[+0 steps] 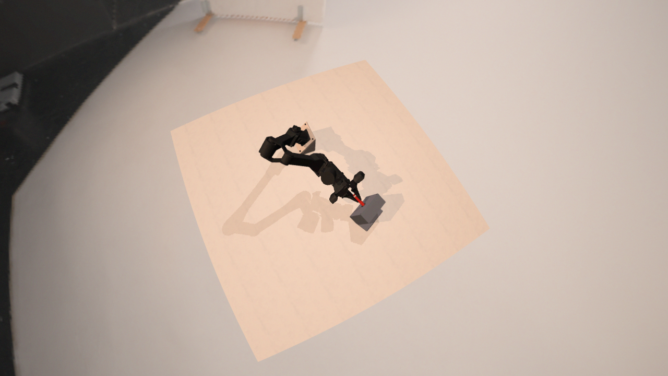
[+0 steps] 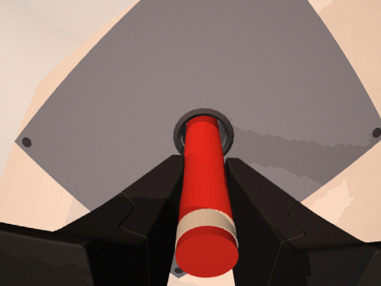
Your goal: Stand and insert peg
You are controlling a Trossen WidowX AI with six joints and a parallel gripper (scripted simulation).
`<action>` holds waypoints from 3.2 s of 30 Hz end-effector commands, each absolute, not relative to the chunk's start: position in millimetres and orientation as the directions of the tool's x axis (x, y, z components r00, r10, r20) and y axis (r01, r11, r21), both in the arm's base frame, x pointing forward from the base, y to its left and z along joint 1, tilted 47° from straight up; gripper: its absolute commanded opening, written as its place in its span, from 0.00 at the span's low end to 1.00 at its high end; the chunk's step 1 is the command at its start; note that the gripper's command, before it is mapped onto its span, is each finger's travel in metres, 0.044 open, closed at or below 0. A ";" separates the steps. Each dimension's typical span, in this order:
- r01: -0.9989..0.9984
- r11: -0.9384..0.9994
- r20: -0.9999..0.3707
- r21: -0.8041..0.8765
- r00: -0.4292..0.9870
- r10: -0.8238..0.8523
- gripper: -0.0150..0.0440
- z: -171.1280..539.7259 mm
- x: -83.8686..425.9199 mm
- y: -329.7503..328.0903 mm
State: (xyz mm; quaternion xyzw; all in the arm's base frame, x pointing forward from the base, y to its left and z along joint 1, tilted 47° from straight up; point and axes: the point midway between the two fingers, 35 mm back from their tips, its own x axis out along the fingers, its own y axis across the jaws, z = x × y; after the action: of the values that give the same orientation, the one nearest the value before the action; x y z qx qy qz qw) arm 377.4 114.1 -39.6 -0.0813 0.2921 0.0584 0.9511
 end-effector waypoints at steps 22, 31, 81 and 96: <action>-0.158 0.980 -0.563 -0.120 0.824 0.064 0.25 -43.3 385.4 115.1; -0.158 0.980 -0.563 -0.120 0.824 0.064 0.34 -43.3 385.4 115.1; -0.164 0.979 -0.563 -0.119 0.824 0.069 1.00 -16.8 355.0 115.6; -0.166 0.979 -0.563 -0.119 0.824 0.071 1.00 -7.7 343.3 115.5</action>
State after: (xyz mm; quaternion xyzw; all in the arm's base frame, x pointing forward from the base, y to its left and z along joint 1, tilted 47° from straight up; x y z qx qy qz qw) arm 346.0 115.8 -10.9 -0.0833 0.2920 0.0636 0.9507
